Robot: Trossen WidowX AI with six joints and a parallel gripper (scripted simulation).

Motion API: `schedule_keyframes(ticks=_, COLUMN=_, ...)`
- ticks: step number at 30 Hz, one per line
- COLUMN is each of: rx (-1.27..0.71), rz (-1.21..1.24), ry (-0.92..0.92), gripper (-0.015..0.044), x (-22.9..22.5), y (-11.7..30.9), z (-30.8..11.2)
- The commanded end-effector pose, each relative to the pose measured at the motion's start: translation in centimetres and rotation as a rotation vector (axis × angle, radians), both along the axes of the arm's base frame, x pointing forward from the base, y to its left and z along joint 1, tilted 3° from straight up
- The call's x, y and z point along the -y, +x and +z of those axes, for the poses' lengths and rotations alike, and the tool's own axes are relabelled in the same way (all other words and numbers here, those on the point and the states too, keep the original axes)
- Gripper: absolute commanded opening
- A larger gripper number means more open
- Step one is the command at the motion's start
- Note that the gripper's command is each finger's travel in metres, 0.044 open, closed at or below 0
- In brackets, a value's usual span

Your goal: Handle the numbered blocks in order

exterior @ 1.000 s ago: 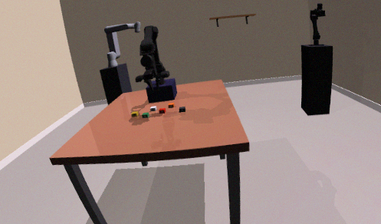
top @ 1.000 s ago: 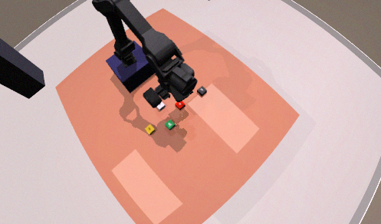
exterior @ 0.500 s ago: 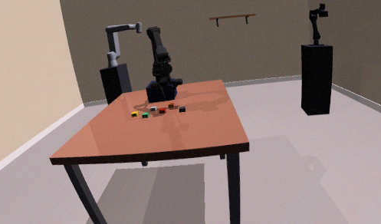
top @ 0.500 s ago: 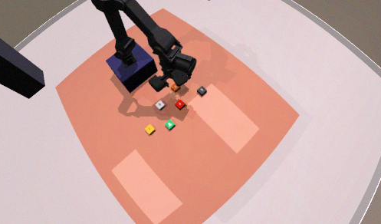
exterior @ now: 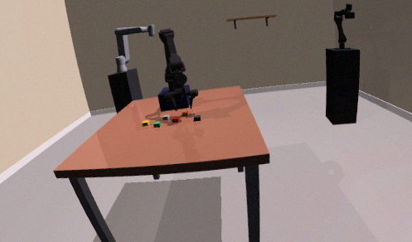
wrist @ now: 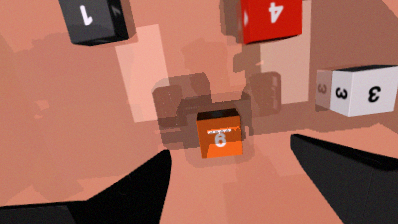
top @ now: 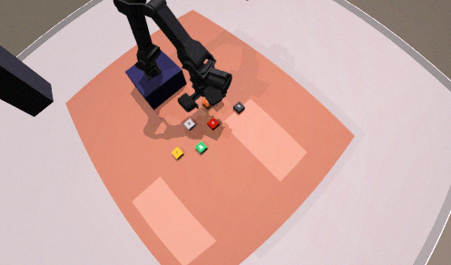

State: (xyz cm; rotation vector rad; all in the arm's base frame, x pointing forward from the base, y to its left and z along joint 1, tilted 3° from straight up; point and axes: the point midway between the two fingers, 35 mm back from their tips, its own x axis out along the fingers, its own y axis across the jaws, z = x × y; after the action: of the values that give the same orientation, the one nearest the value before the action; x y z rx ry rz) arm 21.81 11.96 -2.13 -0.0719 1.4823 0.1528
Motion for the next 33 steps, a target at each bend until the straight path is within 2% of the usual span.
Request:
schedule_keyframes(ticks=1, rx=-0.013, rz=-0.005, ry=-0.011, gripper=0.04, x=0.2, y=-0.3, z=-0.9)
schedule_keyframes(ticks=13, rx=-0.013, rz=-0.005, ry=-0.012, gripper=0.04, x=0.2, y=-0.2, z=-2.6)
schedule_keyframes(ticks=24, rx=-0.013, rz=-0.005, ry=-0.012, gripper=0.012, x=0.2, y=-0.2, z=-2.6)
schedule_keyframes(ticks=33, rx=-0.013, rz=-0.005, ry=-0.012, gripper=0.012, x=0.2, y=-0.2, z=-2.6)
